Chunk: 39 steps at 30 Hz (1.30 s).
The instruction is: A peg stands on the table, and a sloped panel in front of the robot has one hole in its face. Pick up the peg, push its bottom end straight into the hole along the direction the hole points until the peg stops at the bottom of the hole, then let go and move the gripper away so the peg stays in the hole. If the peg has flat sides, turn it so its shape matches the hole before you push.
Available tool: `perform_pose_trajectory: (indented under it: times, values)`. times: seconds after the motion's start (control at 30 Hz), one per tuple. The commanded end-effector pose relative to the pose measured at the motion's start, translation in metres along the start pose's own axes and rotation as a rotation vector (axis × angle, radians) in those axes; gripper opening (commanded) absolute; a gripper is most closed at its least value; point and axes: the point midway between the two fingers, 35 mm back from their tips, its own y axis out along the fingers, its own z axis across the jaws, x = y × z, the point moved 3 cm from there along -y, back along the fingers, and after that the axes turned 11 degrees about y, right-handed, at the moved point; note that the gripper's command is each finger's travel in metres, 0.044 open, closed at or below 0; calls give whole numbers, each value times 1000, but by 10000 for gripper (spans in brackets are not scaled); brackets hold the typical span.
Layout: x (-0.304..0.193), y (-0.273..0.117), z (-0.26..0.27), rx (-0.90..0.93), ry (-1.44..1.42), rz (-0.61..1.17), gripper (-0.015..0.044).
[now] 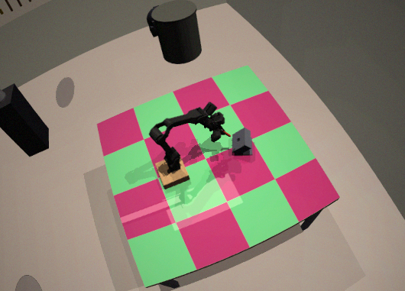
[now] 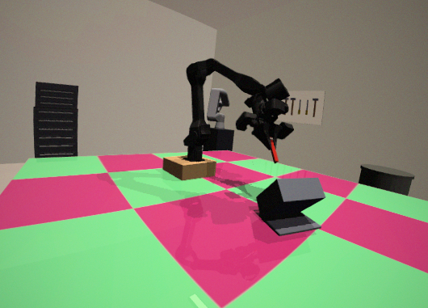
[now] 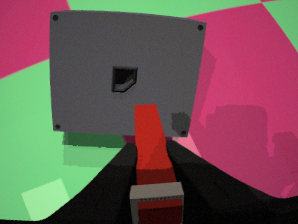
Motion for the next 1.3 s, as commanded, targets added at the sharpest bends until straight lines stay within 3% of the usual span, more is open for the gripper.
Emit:
perform_pose_trajectory:
  times: [0.0,1.27]
  values:
    - [-3,7,1,-4,17,-1,0]
    - [-7,46,10,36,138,-54,0]
